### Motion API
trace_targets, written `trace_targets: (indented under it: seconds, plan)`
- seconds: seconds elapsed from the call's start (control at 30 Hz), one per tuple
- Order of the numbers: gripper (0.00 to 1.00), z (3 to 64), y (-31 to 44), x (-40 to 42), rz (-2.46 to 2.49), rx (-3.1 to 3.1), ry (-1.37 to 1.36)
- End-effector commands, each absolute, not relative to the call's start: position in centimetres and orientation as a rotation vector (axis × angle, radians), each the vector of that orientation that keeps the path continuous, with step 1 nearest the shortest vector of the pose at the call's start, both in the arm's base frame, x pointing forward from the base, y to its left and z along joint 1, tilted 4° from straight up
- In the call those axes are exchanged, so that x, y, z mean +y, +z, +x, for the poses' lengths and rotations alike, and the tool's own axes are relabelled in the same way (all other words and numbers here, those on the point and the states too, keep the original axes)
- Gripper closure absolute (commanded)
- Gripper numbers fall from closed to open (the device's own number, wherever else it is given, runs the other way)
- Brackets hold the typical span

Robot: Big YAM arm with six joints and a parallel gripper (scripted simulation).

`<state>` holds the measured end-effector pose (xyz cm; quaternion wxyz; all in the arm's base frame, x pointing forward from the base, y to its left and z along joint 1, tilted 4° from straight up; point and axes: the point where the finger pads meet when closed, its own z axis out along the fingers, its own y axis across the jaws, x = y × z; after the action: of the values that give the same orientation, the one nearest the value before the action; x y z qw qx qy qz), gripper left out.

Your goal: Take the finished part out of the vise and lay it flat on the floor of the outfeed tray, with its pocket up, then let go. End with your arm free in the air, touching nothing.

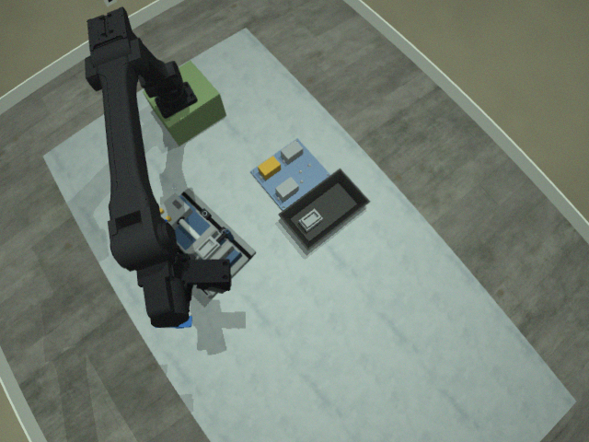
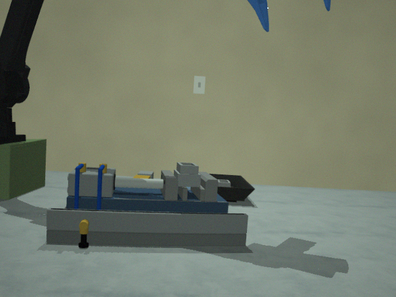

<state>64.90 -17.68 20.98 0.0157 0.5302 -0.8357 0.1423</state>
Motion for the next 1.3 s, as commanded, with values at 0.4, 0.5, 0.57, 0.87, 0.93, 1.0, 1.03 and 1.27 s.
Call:
trace_targets:
  seconds: [0.4, 0.5, 0.57, 0.87, 0.93, 1.0, 1.03, 1.27]
  plan:
    - [0.00, 65.0, 21.8, -17.7, 1.652, -2.607, 0.460]
    - [0.00, 65.0, 21.8, -17.7, 1.652, -2.607, 0.460]
    - [0.00, 65.6, 23.8, -17.7, 1.656, -2.635, 0.511]
    - [0.00, 64.5, 23.0, -17.3, 1.471, -2.776, 0.491]
    - [0.00, 64.0, 22.4, -17.2, 1.359, -2.847, 0.474]
    - [0.00, 63.5, 21.6, -17.0, 1.213, -2.928, 0.451]
    - [0.00, 63.2, 21.2, -16.9, 1.127, -2.970, 0.438]
    - [0.00, 62.1, 19.6, -16.5, 0.818, -3.093, 0.391]
